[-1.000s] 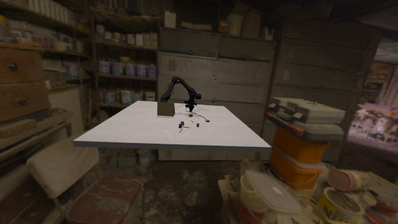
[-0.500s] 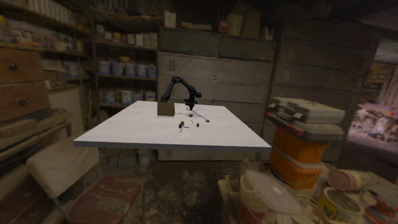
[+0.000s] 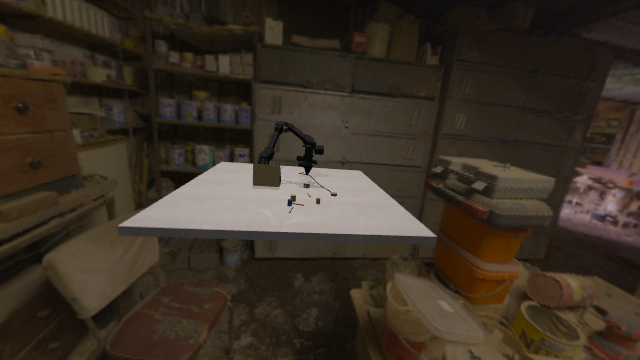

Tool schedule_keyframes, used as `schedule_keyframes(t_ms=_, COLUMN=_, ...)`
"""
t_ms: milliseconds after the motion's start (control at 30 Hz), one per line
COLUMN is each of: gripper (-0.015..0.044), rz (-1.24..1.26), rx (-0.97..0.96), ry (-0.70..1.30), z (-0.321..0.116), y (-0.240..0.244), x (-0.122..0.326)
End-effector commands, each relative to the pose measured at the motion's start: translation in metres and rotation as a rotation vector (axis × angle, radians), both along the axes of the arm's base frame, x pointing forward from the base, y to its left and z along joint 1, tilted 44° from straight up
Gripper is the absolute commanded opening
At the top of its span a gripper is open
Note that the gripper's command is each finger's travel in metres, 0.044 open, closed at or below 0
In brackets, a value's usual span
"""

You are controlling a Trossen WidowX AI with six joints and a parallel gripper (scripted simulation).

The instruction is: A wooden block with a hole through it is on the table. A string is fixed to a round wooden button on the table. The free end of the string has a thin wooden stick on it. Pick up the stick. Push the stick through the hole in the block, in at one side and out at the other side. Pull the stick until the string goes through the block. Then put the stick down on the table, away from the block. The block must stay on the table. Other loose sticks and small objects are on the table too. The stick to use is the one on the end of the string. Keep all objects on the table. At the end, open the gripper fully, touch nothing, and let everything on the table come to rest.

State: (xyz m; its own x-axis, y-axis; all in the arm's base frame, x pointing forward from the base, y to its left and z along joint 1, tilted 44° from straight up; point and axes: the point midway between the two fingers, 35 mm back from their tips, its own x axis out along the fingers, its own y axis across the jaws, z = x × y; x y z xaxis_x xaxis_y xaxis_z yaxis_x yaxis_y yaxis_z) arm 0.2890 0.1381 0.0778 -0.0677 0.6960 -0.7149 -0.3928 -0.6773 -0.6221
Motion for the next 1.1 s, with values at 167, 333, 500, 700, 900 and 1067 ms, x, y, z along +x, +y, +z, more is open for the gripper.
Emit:
schedule_keyframes(t_ms=167, gripper=0.0, rz=-0.001, rx=0.0, ry=-0.002, z=0.002, y=-0.002, x=0.0)
schedule_keyframes(t_ms=333, gripper=0.0, rz=-0.005, rx=0.0, ry=0.002, z=0.002, y=-0.002, x=0.001)
schedule_keyframes(t_ms=500, gripper=0.0, rz=-0.116, rx=-0.012, ry=0.109, z=0.001, y=-0.002, x=0.005)
schedule_keyframes(t_ms=700, gripper=0.0, rz=-0.271, rx=-0.028, ry=0.258, z=0.0, y=-0.003, x=0.011)
schedule_keyframes(t_ms=900, gripper=0.0, rz=-0.425, rx=-0.042, ry=0.406, z=-0.001, y=-0.004, x=0.017)
schedule_keyframes(t_ms=1067, gripper=0.0, rz=-0.553, rx=-0.053, ry=0.53, z=-0.001, y=-0.005, x=0.022)
